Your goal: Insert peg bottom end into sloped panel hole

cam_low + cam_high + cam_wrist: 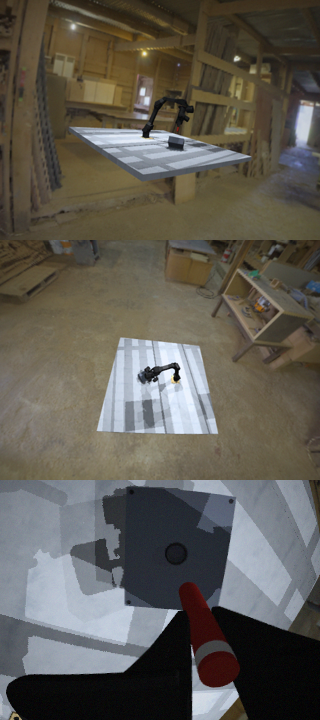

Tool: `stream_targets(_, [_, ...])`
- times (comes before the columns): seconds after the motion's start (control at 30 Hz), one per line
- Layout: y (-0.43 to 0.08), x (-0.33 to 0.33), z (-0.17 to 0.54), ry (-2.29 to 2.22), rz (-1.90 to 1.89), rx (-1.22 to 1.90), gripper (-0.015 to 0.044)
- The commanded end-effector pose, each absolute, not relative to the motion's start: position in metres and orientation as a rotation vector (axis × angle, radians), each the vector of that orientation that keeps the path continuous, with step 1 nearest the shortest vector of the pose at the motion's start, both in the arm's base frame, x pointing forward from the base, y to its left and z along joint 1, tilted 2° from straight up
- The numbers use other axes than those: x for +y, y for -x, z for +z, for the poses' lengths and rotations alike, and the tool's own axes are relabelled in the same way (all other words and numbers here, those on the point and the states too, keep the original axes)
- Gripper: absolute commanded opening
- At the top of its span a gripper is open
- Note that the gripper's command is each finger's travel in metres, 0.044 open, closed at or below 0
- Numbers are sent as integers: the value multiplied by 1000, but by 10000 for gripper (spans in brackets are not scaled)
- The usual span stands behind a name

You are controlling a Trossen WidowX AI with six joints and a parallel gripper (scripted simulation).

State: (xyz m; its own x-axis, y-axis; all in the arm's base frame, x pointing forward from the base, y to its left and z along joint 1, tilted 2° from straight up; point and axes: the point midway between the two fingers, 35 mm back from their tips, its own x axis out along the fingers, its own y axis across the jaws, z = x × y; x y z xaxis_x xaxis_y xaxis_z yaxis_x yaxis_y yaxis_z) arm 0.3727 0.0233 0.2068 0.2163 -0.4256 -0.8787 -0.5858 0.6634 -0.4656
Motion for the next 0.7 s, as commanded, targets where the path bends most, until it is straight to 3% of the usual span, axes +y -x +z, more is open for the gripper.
stream_targets(0.0, [-374,26,208,935,140,1399,0])
stream_targets(0.67, [-384,21,186,964,150,1386,0])
